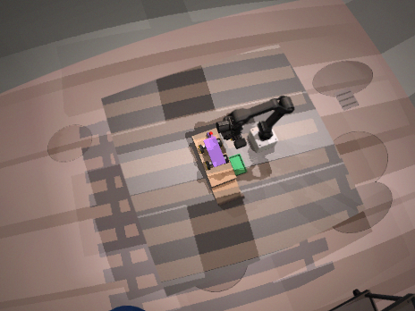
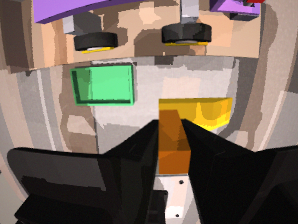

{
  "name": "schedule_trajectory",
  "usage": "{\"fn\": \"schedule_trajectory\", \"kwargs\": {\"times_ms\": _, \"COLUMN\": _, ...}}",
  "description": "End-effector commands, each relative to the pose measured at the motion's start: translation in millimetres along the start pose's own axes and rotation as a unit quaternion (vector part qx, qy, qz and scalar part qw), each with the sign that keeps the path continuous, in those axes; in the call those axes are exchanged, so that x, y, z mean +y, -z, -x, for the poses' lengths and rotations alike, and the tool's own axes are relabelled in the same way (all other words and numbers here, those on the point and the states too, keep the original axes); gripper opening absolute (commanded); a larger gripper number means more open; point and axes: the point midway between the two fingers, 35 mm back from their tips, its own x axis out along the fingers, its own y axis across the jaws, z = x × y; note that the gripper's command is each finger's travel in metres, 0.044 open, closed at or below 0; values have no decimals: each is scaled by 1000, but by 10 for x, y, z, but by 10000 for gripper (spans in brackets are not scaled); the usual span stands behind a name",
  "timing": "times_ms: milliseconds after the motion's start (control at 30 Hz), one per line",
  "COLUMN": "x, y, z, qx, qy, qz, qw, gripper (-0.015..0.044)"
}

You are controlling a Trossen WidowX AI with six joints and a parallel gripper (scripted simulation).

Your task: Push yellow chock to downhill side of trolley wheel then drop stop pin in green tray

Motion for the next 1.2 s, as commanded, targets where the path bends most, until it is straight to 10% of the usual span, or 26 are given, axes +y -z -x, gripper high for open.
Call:
{"fn": "schedule_trajectory", "kwargs": {"times_ms": 0, "x": 110, "y": -24, "z": -14, "qx": 1, "qy": 1, "qz": -2, "qw": 1000, "gripper": 0}}
{"fn": "schedule_trajectory", "kwargs": {"times_ms": 1167, "x": 1331, "y": -248, "z": -127, "qx": 1, "qy": -4, "qz": -2, "qw": 1000, "gripper": 0}}
